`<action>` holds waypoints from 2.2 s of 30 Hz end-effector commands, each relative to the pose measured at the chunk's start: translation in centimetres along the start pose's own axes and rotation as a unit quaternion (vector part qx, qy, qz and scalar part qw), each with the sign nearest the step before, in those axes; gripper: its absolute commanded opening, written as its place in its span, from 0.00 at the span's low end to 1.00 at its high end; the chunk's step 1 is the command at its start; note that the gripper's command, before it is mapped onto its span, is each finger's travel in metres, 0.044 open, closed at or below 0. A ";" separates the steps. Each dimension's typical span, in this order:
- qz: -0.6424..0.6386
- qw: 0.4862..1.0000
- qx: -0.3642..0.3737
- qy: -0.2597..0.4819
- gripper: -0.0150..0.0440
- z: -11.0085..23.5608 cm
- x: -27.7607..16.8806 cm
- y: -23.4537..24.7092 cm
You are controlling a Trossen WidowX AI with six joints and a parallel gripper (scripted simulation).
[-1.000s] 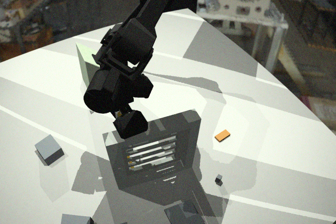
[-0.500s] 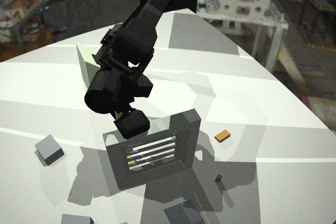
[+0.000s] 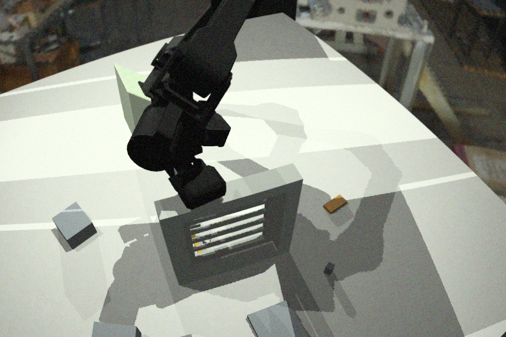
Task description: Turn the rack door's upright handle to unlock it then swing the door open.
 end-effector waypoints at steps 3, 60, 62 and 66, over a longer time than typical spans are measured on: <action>0.001 1.000 -0.001 -0.001 0.42 0.0 0.0 0.0; -0.400 0.916 0.002 -0.002 0.28 0.0 5.1 4.2; -0.416 0.909 0.002 -0.002 0.28 0.0 5.6 4.4; -0.447 0.895 0.002 -0.002 0.28 0.0 6.5 4.8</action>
Point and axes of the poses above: the point midway between the two fingers, 35 mm back from their tips, its own z axis back along the fingers, its own y axis across the jaws, x = y × z, the point moved 10 cm from there along z, back along the fingers, and after that the axes turned 8 degrees about z, right-handed, at the moved point
